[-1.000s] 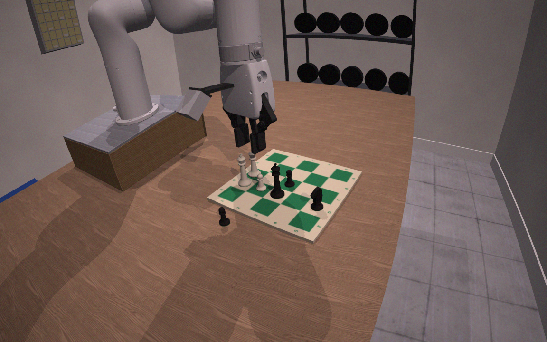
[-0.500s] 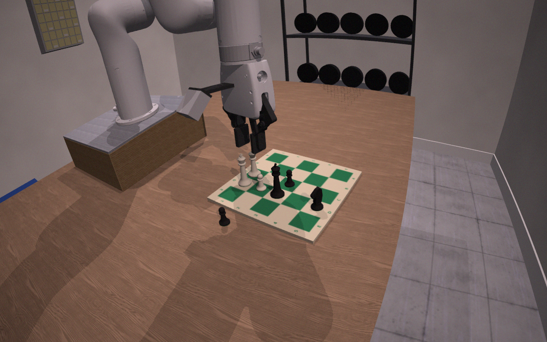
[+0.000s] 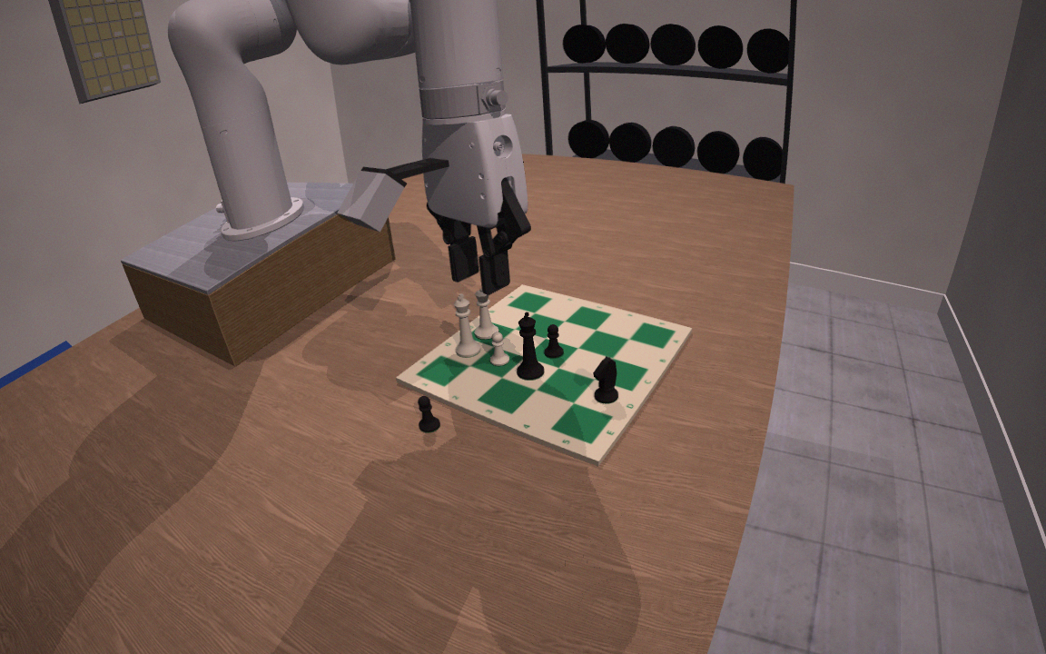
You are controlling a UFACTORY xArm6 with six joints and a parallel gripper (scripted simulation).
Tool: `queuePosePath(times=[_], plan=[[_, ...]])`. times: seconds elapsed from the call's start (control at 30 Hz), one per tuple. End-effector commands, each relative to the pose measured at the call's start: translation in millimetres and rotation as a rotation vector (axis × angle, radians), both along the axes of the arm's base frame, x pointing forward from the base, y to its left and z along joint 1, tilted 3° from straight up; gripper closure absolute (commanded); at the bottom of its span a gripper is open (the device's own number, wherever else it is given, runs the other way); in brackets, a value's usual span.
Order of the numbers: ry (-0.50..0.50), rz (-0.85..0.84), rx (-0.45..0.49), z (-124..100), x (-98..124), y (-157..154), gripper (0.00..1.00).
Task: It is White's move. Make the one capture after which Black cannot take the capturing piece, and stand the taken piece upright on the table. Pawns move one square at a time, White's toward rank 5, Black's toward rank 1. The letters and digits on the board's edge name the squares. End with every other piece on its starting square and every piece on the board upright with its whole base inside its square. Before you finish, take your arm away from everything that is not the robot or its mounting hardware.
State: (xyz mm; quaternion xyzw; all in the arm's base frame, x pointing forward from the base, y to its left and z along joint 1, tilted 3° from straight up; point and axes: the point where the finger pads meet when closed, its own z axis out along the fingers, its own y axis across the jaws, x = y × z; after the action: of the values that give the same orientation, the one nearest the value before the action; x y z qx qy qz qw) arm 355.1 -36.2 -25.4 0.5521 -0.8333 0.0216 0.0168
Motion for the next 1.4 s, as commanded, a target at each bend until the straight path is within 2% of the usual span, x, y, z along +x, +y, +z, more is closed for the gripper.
queuePosePath(times=[0.0,1.07,1.37], plan=[[-0.003,0.000,0.000,1,1,0,0.58],[-0.003,0.000,0.000,0,1,0,0.58],[-0.003,0.000,0.000,-15,1,-1,0.58]])
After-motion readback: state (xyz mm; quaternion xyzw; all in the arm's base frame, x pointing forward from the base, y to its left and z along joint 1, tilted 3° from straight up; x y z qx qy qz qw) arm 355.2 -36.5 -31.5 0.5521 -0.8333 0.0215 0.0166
